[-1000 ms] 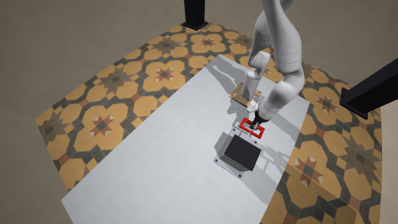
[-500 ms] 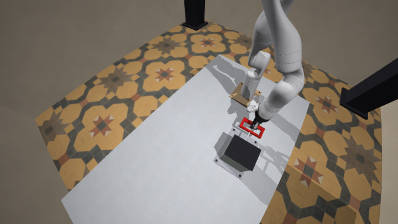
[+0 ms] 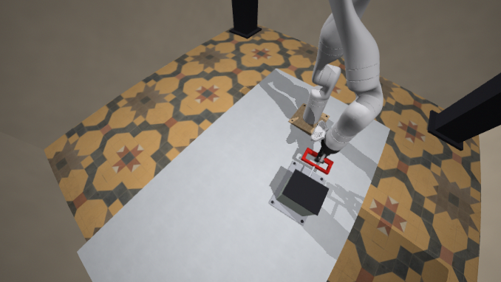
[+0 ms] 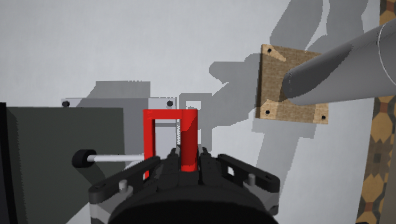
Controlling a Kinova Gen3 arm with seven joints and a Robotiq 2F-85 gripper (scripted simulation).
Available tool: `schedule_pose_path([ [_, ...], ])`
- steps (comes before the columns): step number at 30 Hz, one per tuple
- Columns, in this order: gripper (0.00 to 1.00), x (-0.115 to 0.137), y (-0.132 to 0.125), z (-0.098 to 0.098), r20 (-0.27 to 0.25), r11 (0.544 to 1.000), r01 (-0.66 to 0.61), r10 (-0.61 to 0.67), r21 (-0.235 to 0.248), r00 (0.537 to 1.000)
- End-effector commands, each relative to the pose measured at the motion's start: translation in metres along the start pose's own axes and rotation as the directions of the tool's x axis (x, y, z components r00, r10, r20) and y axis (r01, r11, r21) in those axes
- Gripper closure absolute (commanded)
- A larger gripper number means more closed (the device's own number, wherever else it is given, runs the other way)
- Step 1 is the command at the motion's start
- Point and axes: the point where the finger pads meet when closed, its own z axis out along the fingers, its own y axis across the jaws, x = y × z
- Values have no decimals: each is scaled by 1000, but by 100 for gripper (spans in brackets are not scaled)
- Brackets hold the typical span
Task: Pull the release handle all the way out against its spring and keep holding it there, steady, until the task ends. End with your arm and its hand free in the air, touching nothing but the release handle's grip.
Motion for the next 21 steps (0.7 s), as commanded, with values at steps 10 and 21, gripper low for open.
schedule_pose_path([
  [10,100,0,7,0,-2,1000,4,-4,-6,1000],
  [21,100,0,9,0,-2,1000,4,-4,-6,1000],
])
